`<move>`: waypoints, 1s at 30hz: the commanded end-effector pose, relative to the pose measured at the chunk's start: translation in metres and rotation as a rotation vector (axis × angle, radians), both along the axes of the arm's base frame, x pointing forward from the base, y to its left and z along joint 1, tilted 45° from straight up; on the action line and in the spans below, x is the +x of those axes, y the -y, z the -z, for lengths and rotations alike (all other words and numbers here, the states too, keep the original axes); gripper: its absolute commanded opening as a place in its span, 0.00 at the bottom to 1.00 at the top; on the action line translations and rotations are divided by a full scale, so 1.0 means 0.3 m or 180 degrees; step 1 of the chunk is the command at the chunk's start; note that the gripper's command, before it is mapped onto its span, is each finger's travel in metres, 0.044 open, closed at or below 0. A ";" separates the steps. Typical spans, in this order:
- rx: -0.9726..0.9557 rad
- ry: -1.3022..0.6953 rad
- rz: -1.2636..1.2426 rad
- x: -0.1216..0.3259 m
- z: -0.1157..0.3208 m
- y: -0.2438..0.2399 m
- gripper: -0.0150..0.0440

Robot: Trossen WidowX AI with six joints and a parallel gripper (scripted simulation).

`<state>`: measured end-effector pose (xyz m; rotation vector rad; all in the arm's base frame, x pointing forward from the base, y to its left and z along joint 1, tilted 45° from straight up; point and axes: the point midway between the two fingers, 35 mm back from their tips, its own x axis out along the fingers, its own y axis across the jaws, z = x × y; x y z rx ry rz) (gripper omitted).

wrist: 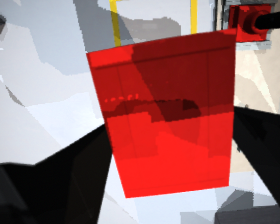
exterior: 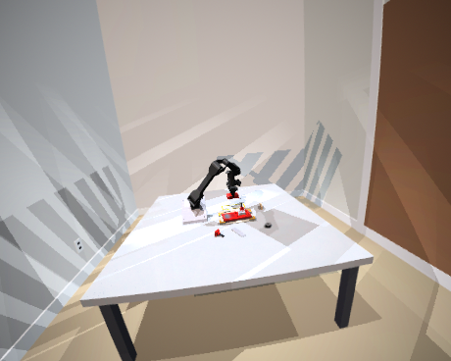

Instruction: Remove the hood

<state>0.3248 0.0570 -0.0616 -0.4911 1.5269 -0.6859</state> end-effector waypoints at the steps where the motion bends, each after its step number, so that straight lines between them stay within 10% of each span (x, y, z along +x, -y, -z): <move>1: -0.0020 -0.0013 -0.0014 -0.002 0.012 0.010 0.25; 30: -0.0022 -0.0012 -0.0014 -0.005 0.059 0.054 0.25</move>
